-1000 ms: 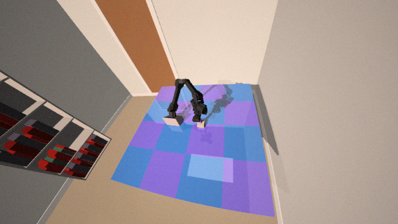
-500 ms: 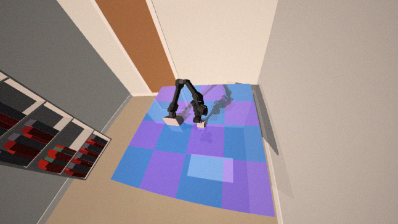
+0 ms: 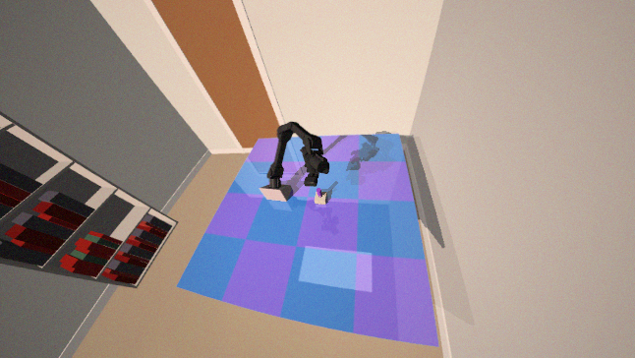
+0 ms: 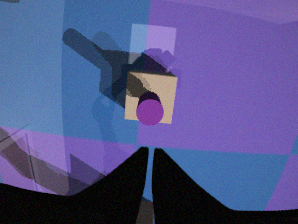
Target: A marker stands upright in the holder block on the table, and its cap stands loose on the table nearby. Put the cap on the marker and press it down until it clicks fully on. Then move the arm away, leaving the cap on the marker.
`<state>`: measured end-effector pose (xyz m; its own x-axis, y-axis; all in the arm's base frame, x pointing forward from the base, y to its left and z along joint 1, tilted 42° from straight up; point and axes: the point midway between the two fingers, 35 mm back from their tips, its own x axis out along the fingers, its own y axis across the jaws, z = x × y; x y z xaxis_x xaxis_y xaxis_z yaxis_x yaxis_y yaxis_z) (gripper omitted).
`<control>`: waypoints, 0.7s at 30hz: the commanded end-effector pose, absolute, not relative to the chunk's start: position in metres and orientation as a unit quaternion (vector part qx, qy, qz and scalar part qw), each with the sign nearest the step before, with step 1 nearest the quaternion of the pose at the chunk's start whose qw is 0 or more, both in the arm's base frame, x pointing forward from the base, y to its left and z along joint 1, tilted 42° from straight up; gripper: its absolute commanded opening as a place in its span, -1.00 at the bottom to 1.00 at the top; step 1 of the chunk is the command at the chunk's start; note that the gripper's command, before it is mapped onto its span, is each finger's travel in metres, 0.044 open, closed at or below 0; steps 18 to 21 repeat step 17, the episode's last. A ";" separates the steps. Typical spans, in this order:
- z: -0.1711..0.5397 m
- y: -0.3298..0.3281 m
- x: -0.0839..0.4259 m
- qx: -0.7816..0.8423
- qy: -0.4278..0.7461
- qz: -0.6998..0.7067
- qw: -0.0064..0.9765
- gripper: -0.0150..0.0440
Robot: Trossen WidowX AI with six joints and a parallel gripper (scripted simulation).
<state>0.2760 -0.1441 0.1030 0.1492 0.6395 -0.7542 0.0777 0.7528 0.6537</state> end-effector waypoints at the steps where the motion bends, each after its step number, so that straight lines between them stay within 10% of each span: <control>1: 0.105 -0.146 0.274 0.288 0.624 0.205 0.697 -0.22; 15: 0.105 -0.146 0.274 0.288 0.624 0.205 0.697 1.00; 21: 0.105 -0.146 0.274 0.288 0.624 0.205 0.697 1.00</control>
